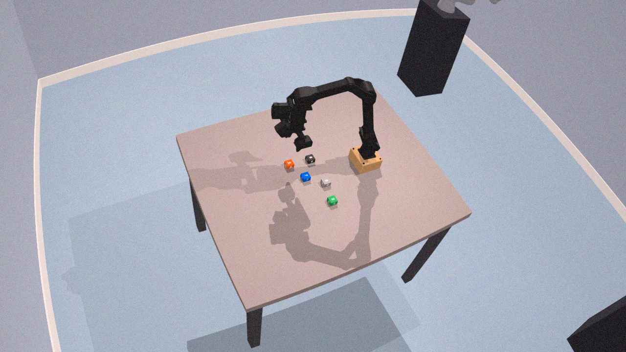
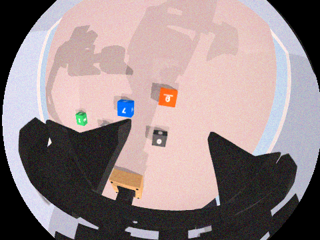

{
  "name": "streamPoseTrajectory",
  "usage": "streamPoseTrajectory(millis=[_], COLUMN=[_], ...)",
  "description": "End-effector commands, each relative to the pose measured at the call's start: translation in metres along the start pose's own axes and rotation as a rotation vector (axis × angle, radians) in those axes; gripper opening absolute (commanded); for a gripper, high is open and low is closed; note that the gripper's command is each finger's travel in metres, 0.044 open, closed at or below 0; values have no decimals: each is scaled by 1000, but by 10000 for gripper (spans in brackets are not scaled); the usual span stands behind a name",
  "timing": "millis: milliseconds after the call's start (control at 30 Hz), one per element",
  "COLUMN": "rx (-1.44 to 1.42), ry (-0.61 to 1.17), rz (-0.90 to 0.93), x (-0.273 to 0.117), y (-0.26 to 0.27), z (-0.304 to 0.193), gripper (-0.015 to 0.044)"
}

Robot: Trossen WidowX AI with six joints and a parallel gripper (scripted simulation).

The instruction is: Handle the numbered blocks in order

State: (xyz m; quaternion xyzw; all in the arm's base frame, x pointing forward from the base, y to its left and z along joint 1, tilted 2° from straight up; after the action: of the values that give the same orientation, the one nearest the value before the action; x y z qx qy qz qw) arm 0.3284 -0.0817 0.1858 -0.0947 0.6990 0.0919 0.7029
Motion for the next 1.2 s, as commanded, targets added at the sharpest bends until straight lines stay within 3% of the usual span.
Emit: streamPoseTrajectory(millis=[0,500,767,900,1167], rx=[-12,-12,-12,-12,-12], ry=[3,3,10,11,11], rz=[3,3,5,6,6], x=[1,0,0,1,83], y=[0,0,27,29,30], z=[1,0,-74,-81,-82], gripper=[400,400,400,400,400])
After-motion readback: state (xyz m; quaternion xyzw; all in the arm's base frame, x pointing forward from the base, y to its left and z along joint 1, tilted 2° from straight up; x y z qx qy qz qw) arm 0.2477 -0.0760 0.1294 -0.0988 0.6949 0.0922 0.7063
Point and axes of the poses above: the point midway between the two fingers, 35 mm back from their tips, its own x axis out along the fingers, its own y axis across the jaws, z = x × y, the point moved 8 cm from there along -x, back along the fingers, and after that the axes turned 13 degrees about -x, right-handed, at the moved point
